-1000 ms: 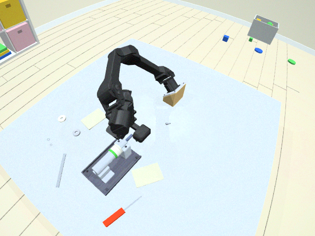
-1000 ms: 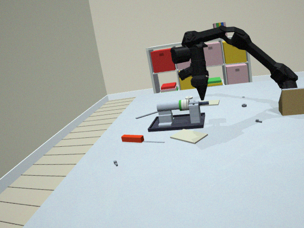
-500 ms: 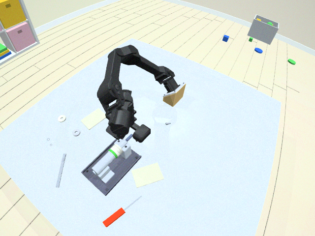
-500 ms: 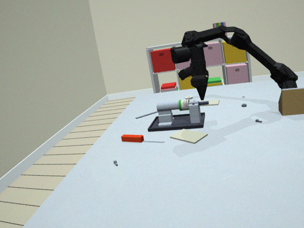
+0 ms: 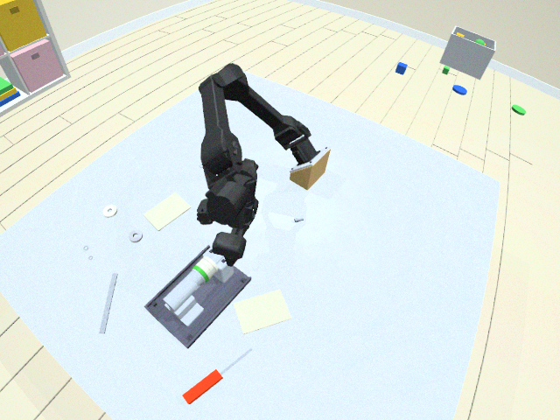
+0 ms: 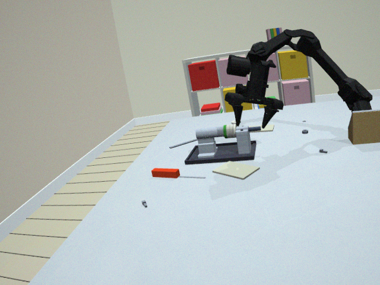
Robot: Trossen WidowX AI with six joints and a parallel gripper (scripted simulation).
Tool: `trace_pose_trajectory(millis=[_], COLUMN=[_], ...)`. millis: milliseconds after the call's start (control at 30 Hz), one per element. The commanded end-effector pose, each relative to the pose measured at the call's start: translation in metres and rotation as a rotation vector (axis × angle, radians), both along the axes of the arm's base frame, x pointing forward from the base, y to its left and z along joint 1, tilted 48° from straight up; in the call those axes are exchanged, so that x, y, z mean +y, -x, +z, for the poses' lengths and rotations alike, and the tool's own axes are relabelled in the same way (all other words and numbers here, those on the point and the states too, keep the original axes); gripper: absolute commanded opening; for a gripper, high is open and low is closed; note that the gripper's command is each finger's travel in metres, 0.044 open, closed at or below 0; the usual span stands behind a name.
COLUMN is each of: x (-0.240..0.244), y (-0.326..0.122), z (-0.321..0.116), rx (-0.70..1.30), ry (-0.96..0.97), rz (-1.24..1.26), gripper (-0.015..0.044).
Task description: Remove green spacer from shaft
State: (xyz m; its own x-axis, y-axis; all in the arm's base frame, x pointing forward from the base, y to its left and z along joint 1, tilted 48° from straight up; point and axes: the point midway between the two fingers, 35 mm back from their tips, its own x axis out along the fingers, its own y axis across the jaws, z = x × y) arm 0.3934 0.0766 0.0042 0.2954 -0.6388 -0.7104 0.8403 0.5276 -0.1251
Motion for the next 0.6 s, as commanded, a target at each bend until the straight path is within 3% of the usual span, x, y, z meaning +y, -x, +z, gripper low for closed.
trace_pose_trajectory(millis=[0,367,567], x=[-0.003,-0.019,-0.021], y=[0.008,0.049,0.052], z=[-0.003,0.011,0.012], rx=[-0.487,-1.409,-1.455], ry=[-0.221,-0.958,-1.012], rz=[-0.312,-1.005,-1.048], gripper=[0.0440,0.0440,0.0440])
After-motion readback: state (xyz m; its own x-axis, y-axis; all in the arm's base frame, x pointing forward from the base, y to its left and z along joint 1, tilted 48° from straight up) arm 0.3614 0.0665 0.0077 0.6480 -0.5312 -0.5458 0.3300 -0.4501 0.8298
